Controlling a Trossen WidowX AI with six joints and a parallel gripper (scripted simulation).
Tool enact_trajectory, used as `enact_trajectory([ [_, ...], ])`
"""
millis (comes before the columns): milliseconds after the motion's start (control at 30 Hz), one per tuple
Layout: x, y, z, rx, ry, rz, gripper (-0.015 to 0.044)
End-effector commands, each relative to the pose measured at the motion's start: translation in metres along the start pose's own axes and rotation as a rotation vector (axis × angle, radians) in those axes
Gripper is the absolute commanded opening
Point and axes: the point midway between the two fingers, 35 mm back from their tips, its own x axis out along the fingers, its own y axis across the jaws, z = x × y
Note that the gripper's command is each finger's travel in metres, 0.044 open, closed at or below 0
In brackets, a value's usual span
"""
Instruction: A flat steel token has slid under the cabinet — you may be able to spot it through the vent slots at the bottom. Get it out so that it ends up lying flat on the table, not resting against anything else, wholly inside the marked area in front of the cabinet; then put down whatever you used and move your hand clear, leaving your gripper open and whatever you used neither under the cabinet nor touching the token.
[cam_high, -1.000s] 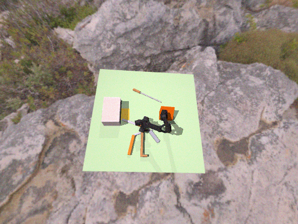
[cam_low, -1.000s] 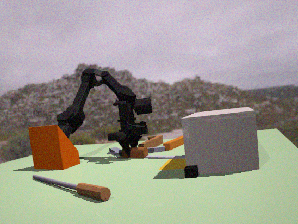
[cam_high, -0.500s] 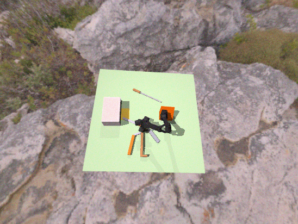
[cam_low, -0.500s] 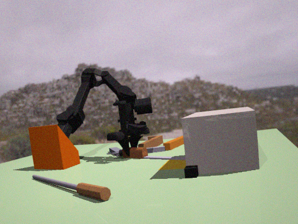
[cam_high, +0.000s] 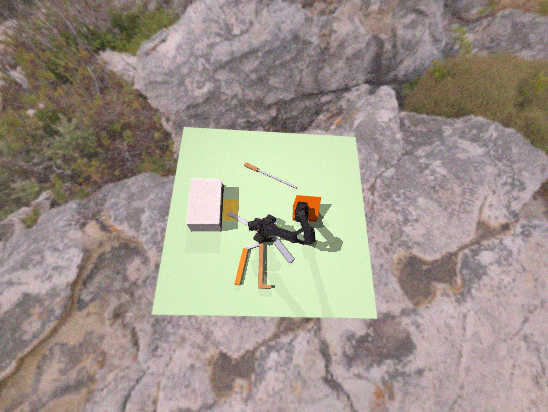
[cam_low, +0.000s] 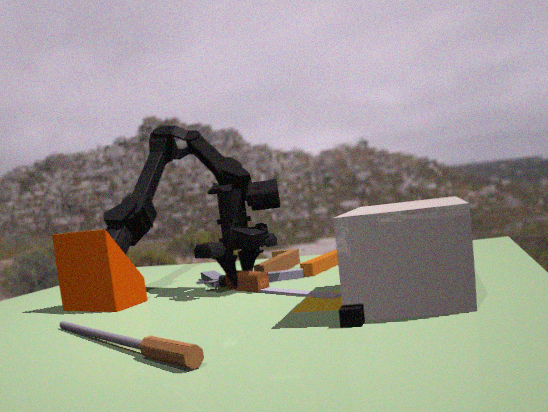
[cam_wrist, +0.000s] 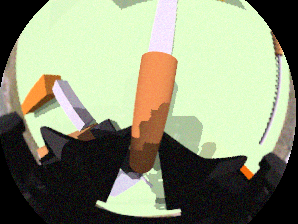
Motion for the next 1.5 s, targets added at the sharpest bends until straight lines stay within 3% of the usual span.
enact_trajectory([
  [0,-0.001,0.0,0.0,0.045,-0.001,0.0,0.0],
  [1467,-0.002,-0.034,0.033,0.085,-0.001,-0.004,0.0],
])
